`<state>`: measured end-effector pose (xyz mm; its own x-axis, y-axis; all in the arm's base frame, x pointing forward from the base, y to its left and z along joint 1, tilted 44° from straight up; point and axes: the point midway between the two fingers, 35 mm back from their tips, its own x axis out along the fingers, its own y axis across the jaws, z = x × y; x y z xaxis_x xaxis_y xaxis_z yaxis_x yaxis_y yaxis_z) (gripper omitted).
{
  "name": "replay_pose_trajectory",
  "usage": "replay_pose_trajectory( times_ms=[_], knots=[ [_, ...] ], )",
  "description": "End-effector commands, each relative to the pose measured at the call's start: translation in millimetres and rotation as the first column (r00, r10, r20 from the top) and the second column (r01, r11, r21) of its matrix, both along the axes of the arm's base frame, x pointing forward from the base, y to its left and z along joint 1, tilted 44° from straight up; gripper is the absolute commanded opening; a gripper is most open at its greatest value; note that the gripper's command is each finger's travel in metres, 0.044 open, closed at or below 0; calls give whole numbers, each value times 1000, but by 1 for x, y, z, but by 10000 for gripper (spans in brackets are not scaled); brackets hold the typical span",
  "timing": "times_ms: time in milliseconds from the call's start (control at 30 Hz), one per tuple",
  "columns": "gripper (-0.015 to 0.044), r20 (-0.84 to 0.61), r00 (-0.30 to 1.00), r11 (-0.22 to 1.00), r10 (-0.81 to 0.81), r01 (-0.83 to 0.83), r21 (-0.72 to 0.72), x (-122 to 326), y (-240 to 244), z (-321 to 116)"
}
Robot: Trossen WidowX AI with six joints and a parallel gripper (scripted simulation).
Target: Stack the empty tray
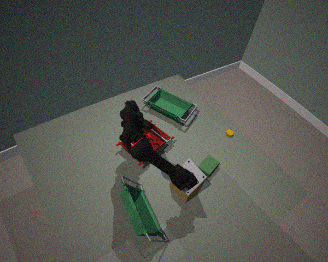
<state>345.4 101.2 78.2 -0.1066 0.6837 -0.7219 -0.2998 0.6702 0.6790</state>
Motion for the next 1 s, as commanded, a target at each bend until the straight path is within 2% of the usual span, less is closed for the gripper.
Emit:
replay_pose_trajectory(
  times_ms=[0, 100, 167, 200, 300, 500, 633, 800, 967],
  knots=[
    [0, 32, 999, 999, -32, 32, -10, 12, -41, 37],
    [0, 41, 998, 999, -44, 44, -11, 8, -75, 74],
    [0, 43, 998, 999, -47, 47, -10, 7, -83, 82],
    [0, 33, 998, 999, -45, 45, -7, 9, -63, 64],
    [0, 9, 998, 998, -55, 56, -39, -10, -35, 90],
    [0, -33, 995, 990, -98, 95, -102, -80, 25, 146],
    [0, -60, 983, 978, -174, 166, -125, -122, 43, 165],
    [0, -83, 973, 971, -214, 202, -129, -194, 58, 190],
    [0, -119, 962, 966, -246, 233, -111, -265, 51, 201]
  ],
)
